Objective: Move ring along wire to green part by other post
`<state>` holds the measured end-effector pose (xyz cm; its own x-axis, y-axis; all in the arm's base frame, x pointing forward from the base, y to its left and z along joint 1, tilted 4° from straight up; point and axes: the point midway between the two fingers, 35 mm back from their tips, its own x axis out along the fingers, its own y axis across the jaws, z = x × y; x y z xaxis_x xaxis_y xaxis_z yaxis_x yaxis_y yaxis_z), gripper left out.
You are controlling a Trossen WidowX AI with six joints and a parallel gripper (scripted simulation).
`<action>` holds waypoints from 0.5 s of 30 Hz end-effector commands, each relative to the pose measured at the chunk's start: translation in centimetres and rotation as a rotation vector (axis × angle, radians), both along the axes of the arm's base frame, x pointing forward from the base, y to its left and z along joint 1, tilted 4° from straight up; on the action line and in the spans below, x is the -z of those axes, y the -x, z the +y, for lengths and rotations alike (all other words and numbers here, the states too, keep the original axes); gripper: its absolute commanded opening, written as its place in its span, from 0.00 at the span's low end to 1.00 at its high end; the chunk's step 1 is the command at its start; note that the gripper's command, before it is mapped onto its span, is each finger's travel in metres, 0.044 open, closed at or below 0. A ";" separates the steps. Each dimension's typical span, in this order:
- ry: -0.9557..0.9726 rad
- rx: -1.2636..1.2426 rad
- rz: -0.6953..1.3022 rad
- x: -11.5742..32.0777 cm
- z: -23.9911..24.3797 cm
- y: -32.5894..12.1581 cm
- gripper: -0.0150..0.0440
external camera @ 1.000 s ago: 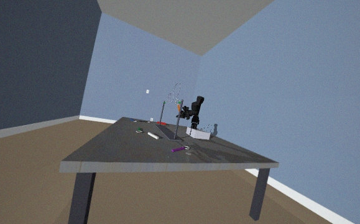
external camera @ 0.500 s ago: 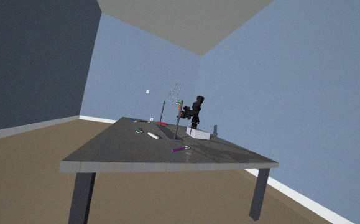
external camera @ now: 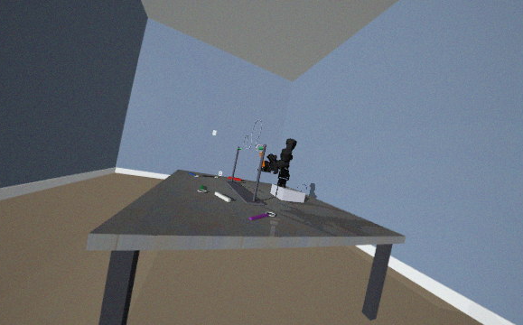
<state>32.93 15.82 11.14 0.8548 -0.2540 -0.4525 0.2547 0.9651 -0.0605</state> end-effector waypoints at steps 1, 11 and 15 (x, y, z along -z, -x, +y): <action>-0.002 0.006 -0.002 0.1 0.4 -0.1 0.00; -0.002 0.006 -0.002 0.9 0.7 -0.1 0.00; -0.002 0.006 -0.002 1.5 0.7 -0.1 0.00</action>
